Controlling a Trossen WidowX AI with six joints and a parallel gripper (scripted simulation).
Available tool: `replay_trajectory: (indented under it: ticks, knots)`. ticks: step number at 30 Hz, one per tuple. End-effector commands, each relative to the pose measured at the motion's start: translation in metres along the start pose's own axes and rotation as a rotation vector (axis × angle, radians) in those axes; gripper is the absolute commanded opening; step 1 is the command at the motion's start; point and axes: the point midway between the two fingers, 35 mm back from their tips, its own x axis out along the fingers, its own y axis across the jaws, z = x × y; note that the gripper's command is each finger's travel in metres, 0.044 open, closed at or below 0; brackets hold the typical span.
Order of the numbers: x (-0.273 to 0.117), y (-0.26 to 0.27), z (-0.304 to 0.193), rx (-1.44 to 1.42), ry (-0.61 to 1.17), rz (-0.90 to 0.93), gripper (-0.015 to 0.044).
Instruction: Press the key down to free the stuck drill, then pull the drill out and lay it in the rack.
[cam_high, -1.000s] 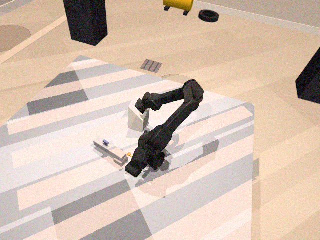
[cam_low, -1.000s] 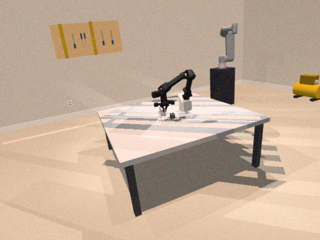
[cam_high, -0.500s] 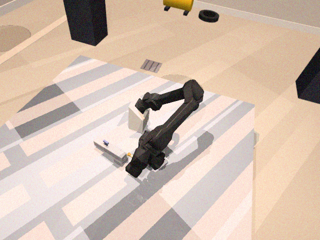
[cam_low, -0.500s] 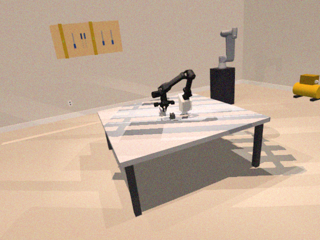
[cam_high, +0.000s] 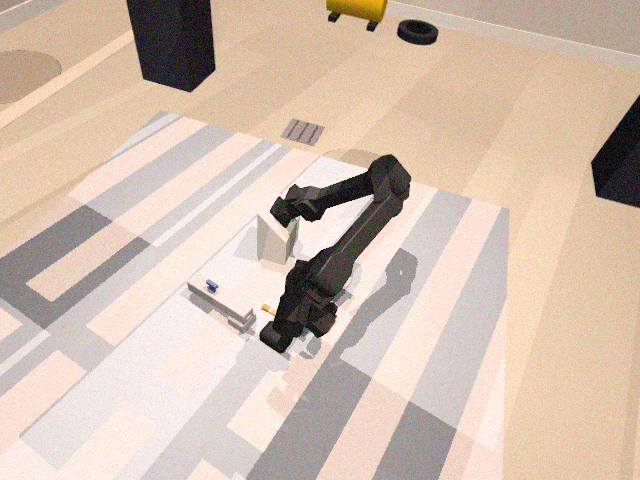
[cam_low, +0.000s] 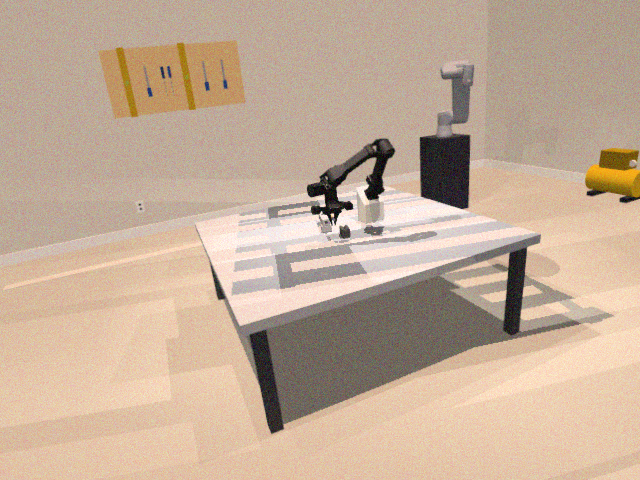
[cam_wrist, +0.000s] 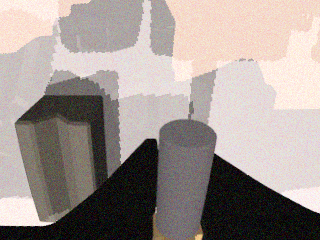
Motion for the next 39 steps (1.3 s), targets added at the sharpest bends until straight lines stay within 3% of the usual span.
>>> replay_trajectory:
  ticks: [1, 39]
  knots:
    - [0.001, 0.007, 0.001, 0.008, -0.003, 0.0, 0.0]
    - [0.026, 0.056, 0.016, 0.009, -0.005, 0.002, 0.0]
